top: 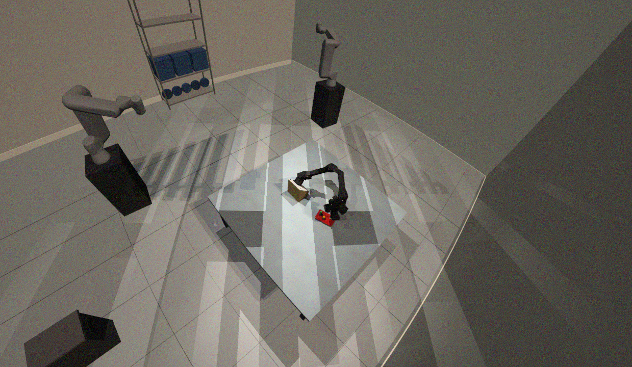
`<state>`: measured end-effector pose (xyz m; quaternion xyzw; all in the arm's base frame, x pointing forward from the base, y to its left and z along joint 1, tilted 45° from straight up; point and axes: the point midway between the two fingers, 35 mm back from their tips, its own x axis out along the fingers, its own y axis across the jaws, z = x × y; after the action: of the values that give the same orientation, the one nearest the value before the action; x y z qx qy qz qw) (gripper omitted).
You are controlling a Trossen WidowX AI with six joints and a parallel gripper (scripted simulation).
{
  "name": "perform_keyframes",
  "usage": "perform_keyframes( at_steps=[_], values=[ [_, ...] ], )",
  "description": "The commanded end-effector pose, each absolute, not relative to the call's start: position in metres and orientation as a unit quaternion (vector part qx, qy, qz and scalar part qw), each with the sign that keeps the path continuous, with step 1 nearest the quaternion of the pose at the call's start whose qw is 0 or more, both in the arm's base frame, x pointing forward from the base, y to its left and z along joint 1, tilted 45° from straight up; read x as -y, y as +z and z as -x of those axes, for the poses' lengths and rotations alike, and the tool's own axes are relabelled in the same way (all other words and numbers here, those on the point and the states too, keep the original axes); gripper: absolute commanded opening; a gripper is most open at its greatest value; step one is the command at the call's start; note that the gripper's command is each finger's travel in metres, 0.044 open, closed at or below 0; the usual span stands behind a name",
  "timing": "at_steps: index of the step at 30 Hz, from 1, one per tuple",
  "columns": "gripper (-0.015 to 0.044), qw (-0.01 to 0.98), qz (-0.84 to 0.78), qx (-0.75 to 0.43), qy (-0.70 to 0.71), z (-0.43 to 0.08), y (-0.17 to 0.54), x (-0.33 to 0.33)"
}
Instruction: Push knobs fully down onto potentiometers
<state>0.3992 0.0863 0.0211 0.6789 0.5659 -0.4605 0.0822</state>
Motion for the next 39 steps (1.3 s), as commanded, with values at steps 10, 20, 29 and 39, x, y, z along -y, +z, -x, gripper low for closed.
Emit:
perform_keyframes(
  at_steps=[10, 20, 29, 39],
  values=[
    [0.0, 0.081, -0.678, -0.568, -0.46, -0.3991, 0.0186, -0.0909],
    [0.0, 0.081, -0.678, -0.568, -0.46, -0.3989, 0.0169, -0.0927],
    [0.0, 0.081, -0.678, -0.568, -0.46, -0.3987, 0.0146, -0.0948],
    [0.0, 0.081, -0.678, -0.568, -0.46, -0.3987, 0.0145, -0.095]
  ],
)
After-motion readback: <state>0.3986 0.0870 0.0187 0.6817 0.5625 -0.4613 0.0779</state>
